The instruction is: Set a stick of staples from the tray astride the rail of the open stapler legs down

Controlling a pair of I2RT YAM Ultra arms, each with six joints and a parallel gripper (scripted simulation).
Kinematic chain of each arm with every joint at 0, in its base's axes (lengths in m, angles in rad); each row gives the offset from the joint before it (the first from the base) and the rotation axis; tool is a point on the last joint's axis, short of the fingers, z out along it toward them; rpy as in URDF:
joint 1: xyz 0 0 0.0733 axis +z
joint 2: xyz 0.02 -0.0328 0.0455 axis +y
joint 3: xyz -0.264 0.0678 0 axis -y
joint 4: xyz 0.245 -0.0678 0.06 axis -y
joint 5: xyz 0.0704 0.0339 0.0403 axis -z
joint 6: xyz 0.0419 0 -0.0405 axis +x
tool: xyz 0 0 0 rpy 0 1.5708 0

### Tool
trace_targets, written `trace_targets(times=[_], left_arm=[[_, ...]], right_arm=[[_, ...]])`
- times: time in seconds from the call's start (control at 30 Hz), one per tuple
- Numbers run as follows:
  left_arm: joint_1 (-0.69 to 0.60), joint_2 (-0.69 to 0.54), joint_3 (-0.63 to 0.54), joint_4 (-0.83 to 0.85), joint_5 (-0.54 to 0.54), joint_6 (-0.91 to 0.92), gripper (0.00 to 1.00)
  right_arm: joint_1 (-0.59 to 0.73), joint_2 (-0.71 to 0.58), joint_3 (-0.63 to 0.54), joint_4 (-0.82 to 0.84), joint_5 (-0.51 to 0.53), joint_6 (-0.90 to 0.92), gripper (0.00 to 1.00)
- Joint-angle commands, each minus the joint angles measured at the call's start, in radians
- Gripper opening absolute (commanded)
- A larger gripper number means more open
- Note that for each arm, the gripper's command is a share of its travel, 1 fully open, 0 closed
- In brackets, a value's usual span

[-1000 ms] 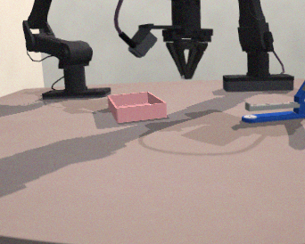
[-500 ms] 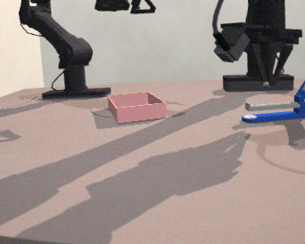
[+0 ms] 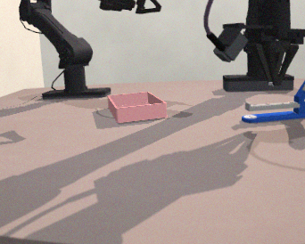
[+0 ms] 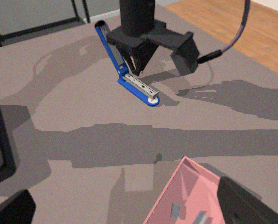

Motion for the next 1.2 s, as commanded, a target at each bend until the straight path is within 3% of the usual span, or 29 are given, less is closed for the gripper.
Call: trace_targets(times=[0.0,1.17], left_arm=[[-0.005,0.009,0.027,-0.007,0.001,0.066,0.06],[-0.013,0.037,-0.029,0.083,-0.005,0.151,0.06]], right_arm=[[0.009,-0.002,0.003,0.011,0.014,0.005,1.00],[0.003,-0.001,0.004,0.011,0.006,0.002,1.00]])
